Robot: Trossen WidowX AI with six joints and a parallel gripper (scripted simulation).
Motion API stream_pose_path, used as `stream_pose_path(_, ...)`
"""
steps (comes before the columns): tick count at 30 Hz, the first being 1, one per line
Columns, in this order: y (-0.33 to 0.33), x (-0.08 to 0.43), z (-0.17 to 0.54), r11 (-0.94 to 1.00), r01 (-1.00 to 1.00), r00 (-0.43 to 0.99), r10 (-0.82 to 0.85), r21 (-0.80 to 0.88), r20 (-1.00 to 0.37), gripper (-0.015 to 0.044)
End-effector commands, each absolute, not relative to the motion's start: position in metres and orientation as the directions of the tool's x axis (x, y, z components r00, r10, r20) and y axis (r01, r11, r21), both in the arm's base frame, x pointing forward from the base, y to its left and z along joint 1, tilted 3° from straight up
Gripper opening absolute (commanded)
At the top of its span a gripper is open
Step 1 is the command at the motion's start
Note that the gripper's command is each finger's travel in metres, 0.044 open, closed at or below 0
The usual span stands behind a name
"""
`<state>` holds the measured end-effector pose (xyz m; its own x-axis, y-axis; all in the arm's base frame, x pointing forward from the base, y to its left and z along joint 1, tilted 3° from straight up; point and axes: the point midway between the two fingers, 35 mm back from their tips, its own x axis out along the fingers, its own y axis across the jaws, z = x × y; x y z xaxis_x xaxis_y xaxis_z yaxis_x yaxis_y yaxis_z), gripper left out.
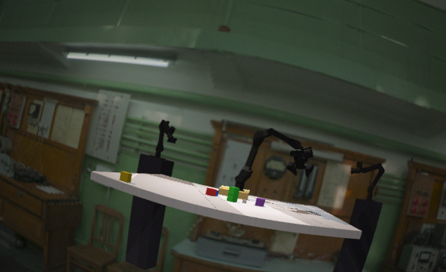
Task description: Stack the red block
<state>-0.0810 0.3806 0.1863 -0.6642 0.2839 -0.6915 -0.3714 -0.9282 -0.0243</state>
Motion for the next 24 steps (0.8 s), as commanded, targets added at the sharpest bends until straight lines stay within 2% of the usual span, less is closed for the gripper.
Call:
stream_pose_path(1,0.38,-0.051,0.182,-0.873,-0.488,-0.612,0.325,0.021,-0.721,0.044)
stream_pose_path(14,0.365,0.063,0.165,-0.517,-0.843,-0.404,0.428,0.148,-0.809,0.044)
stream_pose_path(24,0.324,0.147,0.157,-0.15,-0.966,-0.257,0.461,0.211,-0.849,0.044)
